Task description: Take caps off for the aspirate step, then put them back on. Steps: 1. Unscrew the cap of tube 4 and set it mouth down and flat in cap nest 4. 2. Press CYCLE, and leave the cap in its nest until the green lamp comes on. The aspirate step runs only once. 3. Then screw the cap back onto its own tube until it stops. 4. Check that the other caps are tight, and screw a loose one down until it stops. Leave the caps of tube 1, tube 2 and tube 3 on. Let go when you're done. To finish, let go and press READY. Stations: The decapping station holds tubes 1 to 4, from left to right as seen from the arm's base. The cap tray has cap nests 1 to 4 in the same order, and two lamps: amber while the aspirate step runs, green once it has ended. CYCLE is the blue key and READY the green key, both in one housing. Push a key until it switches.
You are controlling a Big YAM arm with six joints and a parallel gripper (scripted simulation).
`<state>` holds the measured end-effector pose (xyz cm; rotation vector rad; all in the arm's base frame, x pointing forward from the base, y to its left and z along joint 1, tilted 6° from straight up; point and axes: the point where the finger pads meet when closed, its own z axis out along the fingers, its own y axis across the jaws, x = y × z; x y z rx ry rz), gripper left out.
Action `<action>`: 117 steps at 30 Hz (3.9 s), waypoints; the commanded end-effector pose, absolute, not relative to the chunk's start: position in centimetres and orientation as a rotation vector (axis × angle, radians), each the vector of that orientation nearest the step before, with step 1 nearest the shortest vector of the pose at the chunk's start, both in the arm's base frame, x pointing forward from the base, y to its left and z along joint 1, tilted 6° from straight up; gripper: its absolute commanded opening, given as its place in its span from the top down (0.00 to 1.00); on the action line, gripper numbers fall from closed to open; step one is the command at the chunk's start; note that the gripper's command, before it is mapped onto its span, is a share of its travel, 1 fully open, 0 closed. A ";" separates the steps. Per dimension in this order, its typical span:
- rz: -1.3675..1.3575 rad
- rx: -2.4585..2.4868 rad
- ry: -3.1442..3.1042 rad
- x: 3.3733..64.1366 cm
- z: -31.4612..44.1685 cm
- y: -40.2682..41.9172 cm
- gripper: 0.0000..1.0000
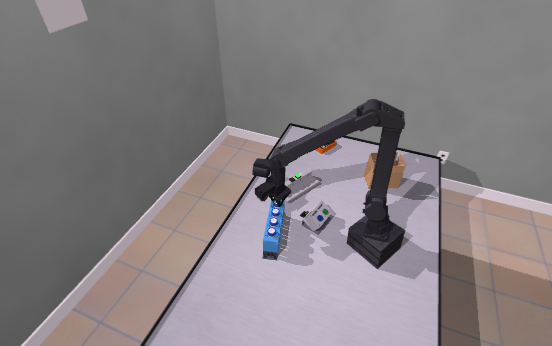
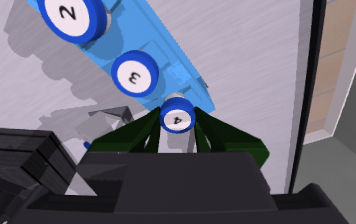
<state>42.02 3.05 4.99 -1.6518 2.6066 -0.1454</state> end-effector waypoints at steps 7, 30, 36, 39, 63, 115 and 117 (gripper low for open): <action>-0.113 -0.914 2.929 41.8 4.8 3.5 1.00; -0.051 0.489 3.000 41.9 4.7 3.5 1.00; -0.024 0.963 2.878 41.9 4.7 3.5 1.00; -0.012 1.167 2.800 42.0 4.8 3.5 1.00; 0.027 1.737 2.486 42.0 4.8 3.5 1.00; 0.080 1.709 2.452 43.5 10.8 4.0 0.51; 0.080 1.709 2.452 43.4 11.5 4.1 0.51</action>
